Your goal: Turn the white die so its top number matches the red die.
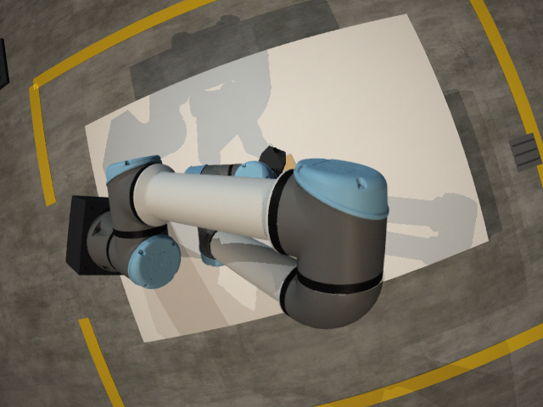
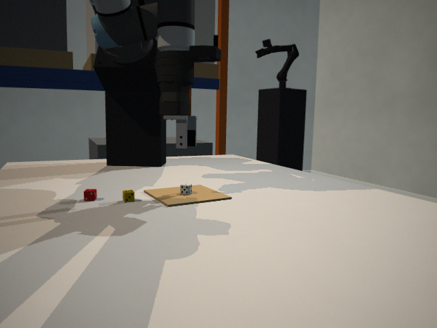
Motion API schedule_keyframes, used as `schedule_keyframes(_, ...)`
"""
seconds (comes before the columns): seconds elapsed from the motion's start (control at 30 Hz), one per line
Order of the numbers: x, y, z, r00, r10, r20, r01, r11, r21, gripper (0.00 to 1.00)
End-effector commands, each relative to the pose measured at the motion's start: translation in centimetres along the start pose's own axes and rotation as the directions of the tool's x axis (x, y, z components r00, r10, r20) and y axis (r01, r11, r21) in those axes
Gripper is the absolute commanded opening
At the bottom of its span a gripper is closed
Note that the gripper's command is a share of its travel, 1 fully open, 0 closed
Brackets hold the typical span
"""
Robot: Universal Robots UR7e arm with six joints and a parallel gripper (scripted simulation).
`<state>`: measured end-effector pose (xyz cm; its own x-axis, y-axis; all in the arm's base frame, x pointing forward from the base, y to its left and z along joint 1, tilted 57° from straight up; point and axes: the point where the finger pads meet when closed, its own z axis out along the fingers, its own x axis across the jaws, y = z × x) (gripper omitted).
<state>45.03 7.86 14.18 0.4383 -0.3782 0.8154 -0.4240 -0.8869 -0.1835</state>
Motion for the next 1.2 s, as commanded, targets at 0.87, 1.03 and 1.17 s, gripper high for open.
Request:
schedule_keyframes(0.87,0.0,0.0,-7.4,1.0,0.0,0.0,0.0,1.0,0.0,1.0)
schedule_keyframes(1.03,0.0,0.0,-7.7,1.0,0.0,0.0,0.0,1.0,0.0,1.0)
schedule_keyframes(1.17,0.0,0.0,-7.9,1.0,0.0,0.0,0.0,1.0,0.0,1.0)
